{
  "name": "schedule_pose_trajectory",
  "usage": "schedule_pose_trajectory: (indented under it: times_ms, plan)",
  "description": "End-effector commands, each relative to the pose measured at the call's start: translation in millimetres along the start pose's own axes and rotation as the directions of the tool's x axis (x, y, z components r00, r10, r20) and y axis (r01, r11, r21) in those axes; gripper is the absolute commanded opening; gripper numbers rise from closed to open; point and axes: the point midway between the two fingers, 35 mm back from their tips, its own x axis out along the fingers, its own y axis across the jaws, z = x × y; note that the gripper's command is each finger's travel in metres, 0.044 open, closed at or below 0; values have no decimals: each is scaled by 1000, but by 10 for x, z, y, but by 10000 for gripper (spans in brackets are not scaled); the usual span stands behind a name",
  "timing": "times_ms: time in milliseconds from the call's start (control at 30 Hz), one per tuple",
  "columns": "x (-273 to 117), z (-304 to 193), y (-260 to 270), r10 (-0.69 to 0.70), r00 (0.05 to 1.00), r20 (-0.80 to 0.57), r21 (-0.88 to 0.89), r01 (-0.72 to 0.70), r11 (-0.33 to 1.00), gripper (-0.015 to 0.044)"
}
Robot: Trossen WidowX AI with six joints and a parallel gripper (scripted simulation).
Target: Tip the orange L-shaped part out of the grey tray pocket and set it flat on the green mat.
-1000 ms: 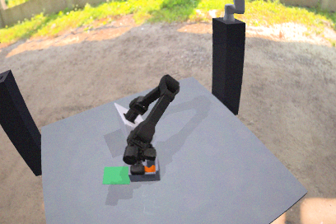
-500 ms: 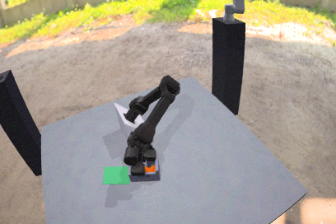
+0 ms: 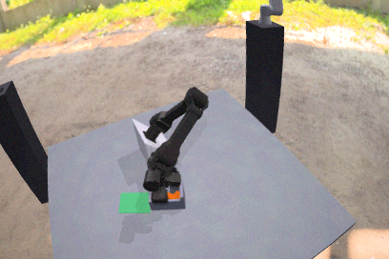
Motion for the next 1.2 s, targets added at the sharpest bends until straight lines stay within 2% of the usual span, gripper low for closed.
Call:
schedule_pose_trajectory:
  times_ms: [0, 1167]
  plan:
    - [-25, 0, -2, -1, 1000, 0, -2, 1, 1000, 0]
    - [-574, -2, -1, 0, 1000, 2, 3, 0, 1000, 0]
